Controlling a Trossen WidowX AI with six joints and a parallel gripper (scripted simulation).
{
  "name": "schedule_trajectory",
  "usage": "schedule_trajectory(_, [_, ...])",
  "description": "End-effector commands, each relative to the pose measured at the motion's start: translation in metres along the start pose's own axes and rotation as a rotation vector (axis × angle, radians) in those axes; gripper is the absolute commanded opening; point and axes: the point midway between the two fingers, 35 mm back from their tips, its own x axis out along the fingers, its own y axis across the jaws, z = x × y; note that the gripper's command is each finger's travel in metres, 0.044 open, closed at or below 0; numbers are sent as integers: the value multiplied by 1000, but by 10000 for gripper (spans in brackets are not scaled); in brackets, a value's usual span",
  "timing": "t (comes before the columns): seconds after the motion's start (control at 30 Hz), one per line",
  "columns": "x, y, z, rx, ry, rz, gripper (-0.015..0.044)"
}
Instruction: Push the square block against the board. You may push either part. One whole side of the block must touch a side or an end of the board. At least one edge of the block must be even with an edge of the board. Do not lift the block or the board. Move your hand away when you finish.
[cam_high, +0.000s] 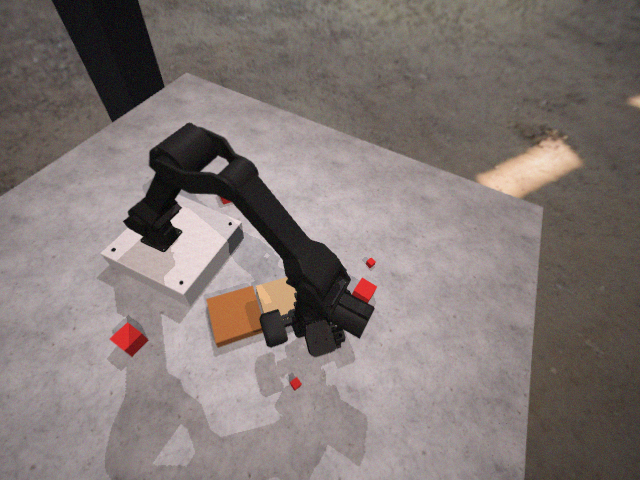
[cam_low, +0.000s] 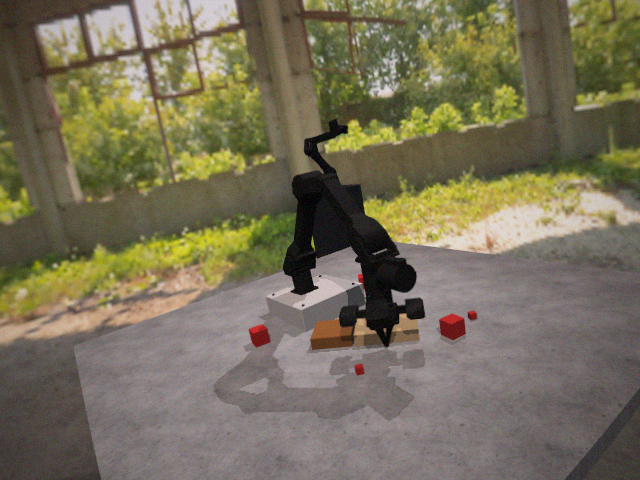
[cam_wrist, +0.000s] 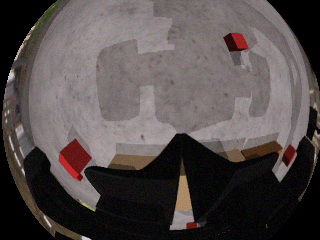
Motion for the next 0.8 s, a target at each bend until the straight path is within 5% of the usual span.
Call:
schedule_trajectory(0.0, [1,-1,-6,-1,2,-3,0])
schedule_trajectory(0.77, [1,1,-9,-1,2,-3,0])
